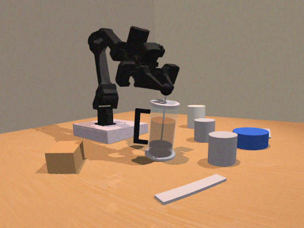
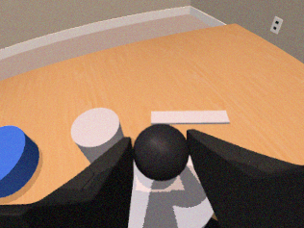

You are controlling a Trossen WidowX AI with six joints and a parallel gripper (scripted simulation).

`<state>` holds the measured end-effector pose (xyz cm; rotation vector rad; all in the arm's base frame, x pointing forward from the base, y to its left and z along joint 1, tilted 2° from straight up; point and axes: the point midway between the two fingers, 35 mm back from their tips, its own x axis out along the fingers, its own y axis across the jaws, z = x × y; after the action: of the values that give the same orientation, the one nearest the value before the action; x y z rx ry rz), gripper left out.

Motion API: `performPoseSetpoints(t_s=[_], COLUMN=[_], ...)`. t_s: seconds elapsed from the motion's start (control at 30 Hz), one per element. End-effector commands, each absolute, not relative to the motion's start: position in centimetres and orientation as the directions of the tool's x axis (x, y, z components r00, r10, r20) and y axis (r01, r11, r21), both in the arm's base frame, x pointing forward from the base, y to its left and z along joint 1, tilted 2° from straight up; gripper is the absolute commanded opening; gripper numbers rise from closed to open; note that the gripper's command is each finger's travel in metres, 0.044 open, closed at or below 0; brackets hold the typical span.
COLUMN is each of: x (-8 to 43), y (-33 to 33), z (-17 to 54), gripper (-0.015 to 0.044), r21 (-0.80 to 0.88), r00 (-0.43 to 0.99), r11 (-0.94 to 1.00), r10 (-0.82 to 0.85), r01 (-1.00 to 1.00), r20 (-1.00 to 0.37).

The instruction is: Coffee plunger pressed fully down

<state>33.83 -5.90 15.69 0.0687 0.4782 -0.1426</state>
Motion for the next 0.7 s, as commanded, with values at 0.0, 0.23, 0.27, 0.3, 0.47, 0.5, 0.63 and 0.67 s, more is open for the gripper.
performPoseSetpoints(t_s=[0.0,0.23,0.27,0.3,0.47,0.5,0.63,0.67], x=[33.87,33.95,33.97,33.99,34.04,34.05,34.04,34.04], y=[-5.88,-5.9,-5.9,-5.91,-5.92,-5.92,-5.94,-5.94], z=[15.06,15.14,15.12,15.1,15.15,15.13,15.57,15.57], gripper=[0.0126,0.0126,0.0126,0.0126,0.0126,0.0126,0.0126,0.0126], r21=[0.041,0.041,0.041,0.041,0.041,0.041,0.034,0.034], r00=[0.867,0.867,0.867,0.867,0.867,0.867,0.874,0.874], r11=[0.987,0.987,0.987,0.987,0.987,0.987,0.988,0.988], r10=[-0.118,-0.118,-0.118,-0.118,-0.118,-0.118,-0.12,-0.12], r01=[0.157,0.157,0.157,0.157,0.157,0.157,0.153,0.153], r20=[-0.484,-0.484,-0.484,-0.484,-0.484,-0.484,-0.47,-0.47])
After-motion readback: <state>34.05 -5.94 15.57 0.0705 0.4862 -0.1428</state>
